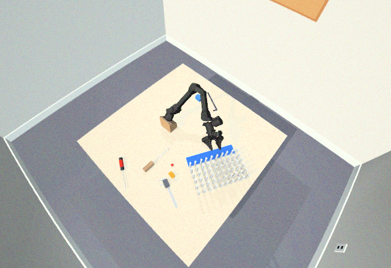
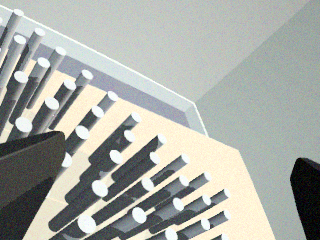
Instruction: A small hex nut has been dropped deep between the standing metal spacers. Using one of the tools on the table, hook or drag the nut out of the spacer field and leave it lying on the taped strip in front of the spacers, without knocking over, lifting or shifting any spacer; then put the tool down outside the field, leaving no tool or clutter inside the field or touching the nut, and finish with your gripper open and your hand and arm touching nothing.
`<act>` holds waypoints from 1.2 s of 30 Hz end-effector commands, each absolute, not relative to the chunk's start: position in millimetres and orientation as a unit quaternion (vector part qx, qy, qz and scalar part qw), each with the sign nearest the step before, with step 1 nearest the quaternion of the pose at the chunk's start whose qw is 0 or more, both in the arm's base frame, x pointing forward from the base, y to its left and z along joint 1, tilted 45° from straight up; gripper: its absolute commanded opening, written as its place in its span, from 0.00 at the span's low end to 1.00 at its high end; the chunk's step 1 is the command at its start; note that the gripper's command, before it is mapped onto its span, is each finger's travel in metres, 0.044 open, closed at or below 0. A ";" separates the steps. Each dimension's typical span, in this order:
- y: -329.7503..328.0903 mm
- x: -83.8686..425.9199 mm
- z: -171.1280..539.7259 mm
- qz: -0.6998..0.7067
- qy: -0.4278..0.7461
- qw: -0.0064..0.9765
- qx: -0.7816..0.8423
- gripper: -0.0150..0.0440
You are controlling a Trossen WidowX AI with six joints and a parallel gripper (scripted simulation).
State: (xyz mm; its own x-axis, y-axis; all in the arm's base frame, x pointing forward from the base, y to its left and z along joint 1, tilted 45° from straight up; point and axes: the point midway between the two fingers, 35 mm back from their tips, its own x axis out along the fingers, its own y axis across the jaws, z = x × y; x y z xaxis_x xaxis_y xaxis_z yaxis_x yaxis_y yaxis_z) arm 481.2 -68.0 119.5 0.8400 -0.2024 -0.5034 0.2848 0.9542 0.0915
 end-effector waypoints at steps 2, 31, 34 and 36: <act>13.4 458.4 136.9 -0.039 0.258 0.955 0.143 1.00; 49.6 442.9 145.1 0.003 0.264 0.949 0.170 1.00; 49.6 442.9 145.1 0.003 0.264 0.949 0.170 1.00; 49.6 442.9 145.1 0.003 0.264 0.949 0.170 1.00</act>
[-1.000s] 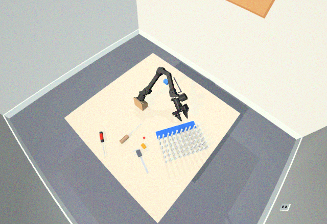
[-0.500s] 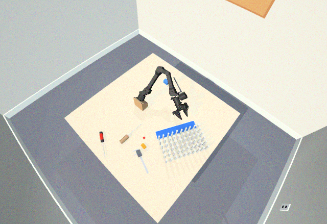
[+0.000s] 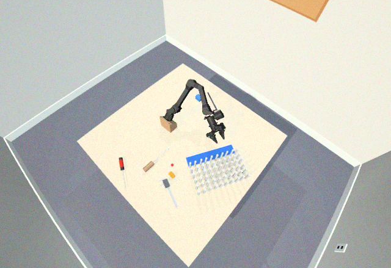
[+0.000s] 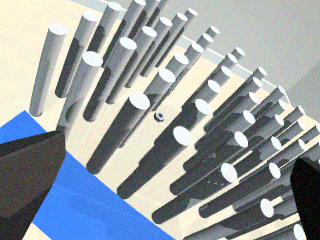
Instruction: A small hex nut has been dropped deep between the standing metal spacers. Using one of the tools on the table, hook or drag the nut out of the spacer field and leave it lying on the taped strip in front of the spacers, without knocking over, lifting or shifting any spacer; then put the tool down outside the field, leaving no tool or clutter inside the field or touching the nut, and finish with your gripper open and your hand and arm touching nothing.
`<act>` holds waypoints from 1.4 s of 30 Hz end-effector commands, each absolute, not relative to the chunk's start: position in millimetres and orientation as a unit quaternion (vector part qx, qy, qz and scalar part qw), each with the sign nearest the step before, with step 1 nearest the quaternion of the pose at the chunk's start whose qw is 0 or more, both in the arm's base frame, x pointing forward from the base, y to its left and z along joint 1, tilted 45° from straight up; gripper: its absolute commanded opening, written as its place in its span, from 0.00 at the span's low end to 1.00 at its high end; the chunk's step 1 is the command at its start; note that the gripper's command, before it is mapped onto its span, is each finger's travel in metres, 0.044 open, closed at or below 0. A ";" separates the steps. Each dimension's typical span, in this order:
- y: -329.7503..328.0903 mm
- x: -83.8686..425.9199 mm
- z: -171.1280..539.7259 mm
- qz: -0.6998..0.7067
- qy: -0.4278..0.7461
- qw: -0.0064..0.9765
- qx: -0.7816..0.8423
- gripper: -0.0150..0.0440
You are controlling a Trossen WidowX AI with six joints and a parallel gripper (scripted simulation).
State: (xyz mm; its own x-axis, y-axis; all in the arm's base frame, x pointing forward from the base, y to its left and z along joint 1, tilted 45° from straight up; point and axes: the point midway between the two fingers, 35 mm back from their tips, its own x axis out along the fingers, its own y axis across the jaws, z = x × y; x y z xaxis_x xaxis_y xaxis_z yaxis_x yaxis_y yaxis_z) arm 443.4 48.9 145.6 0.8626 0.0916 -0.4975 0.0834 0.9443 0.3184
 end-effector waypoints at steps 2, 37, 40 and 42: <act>49.6 442.9 145.1 0.003 0.264 0.949 0.170 1.00; -244.4 360.5 -125.6 0.282 0.577 0.721 -0.259 1.00; -257.4 339.0 -146.0 0.340 0.567 0.699 -0.273 1.00; -264.5 324.3 -159.0 0.378 0.556 0.685 -0.280 1.00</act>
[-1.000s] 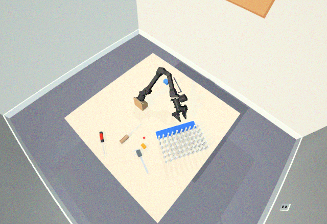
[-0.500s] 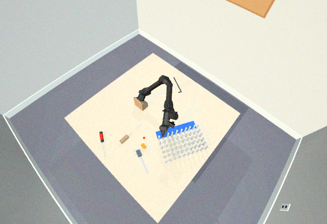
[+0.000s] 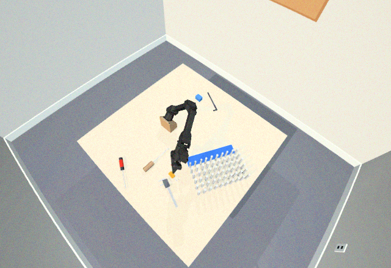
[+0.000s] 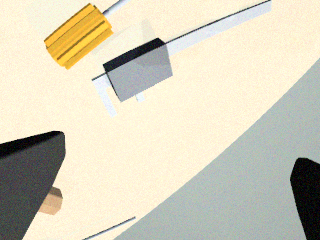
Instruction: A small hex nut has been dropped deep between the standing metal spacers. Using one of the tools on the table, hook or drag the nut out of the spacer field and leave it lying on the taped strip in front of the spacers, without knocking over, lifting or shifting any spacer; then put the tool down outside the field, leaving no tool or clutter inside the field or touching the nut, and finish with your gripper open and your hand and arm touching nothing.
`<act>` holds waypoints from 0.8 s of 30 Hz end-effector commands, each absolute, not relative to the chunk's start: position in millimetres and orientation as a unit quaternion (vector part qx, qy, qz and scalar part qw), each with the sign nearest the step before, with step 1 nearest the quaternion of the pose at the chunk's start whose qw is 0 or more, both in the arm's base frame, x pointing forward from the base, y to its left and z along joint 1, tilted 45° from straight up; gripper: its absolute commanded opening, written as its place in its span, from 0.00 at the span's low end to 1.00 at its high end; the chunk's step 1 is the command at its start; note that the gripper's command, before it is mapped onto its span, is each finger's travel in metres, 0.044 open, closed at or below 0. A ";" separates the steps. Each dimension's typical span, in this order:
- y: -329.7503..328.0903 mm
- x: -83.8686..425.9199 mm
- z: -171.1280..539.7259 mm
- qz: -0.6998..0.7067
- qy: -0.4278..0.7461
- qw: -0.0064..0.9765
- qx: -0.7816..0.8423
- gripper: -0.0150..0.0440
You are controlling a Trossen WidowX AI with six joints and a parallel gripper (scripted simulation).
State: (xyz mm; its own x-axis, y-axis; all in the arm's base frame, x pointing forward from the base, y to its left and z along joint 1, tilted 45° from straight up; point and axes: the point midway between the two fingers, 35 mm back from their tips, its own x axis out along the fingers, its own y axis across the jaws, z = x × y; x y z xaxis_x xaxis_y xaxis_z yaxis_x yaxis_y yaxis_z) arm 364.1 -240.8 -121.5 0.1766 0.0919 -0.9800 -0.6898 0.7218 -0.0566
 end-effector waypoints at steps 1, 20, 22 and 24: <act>-267.7 316.7 -165.3 0.397 0.549 0.679 -0.283 1.00; -276.5 186.7 -252.8 0.631 0.296 0.640 -0.324 1.00; -276.5 186.7 -252.8 0.631 0.296 0.640 -0.324 1.00; -276.5 186.7 -252.8 0.631 0.296 0.640 -0.324 1.00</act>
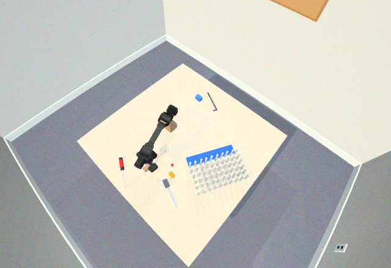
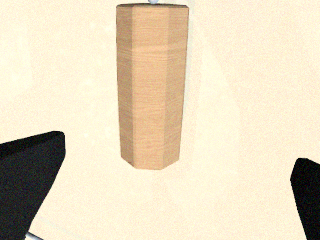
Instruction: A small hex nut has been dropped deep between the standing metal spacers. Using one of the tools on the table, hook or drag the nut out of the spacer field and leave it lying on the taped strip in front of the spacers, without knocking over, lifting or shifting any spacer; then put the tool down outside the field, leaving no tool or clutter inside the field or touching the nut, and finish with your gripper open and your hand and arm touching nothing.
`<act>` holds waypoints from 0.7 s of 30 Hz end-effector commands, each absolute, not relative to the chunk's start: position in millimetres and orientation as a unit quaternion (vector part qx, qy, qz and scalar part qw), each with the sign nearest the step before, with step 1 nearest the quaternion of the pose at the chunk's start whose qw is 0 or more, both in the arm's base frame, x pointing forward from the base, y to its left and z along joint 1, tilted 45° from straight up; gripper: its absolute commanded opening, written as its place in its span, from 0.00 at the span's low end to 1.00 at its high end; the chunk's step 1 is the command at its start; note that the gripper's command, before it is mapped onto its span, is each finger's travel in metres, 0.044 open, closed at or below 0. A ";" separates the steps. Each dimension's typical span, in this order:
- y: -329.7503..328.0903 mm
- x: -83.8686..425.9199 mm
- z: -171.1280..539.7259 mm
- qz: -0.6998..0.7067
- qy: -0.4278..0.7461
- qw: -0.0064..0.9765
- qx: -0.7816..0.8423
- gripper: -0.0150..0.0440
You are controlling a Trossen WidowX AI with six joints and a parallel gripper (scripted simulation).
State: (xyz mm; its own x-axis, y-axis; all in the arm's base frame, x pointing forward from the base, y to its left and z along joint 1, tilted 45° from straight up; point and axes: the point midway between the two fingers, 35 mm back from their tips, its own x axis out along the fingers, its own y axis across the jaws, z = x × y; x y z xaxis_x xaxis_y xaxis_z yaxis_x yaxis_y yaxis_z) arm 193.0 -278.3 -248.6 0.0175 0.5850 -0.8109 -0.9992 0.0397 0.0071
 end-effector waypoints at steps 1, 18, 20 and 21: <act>-276.5 186.7 -252.8 0.631 0.296 0.640 -0.324 1.00; -272.5 177.5 -248.6 0.639 0.288 0.642 -0.313 1.00; -264.6 178.5 -240.9 0.642 0.286 0.641 -0.308 1.00; -258.0 179.0 -234.7 0.645 0.285 0.641 -0.304 1.00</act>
